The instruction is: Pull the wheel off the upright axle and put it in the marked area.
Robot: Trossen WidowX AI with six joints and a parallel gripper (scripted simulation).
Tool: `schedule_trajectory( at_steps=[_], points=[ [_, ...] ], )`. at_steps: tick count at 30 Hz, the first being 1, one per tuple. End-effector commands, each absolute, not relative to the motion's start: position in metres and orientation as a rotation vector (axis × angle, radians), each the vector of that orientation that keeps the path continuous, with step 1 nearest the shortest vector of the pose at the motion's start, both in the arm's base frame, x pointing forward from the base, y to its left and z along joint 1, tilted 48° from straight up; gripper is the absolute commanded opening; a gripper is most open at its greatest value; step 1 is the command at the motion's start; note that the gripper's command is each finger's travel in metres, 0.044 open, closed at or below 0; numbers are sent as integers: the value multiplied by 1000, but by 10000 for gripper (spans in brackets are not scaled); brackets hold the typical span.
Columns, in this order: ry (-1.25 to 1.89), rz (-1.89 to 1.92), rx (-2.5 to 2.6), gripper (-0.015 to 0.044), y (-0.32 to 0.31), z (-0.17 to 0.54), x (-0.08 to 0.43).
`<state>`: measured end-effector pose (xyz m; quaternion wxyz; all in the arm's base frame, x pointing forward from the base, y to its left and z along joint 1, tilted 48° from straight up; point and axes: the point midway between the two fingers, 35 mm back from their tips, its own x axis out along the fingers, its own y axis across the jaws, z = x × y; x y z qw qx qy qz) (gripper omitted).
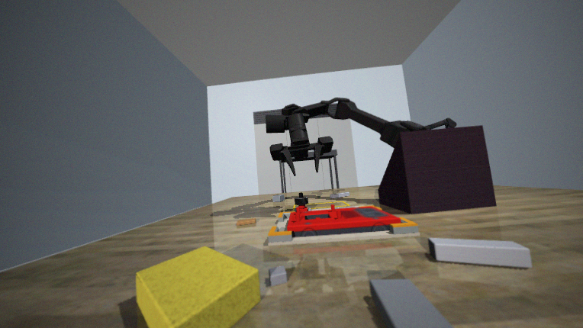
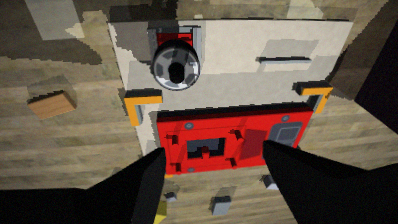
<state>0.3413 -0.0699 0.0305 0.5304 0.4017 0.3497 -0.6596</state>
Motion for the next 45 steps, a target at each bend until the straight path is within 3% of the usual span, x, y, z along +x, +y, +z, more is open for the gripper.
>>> schedule_trajectory(
  at_steps=[1,13,31,35,43,45],
  points=[
    [506,-1640,675,300,-85,39,360],
    [506,-1640,675,300,-85,37,360],
    [504,-1641,672,300,-137,-13,349],
    [503,-1642,680,195,-134,-11,350],
    [503,-1642,680,142,-134,-11,350],
    [503,-1642,680,89,-134,-11,350]
  ],
)
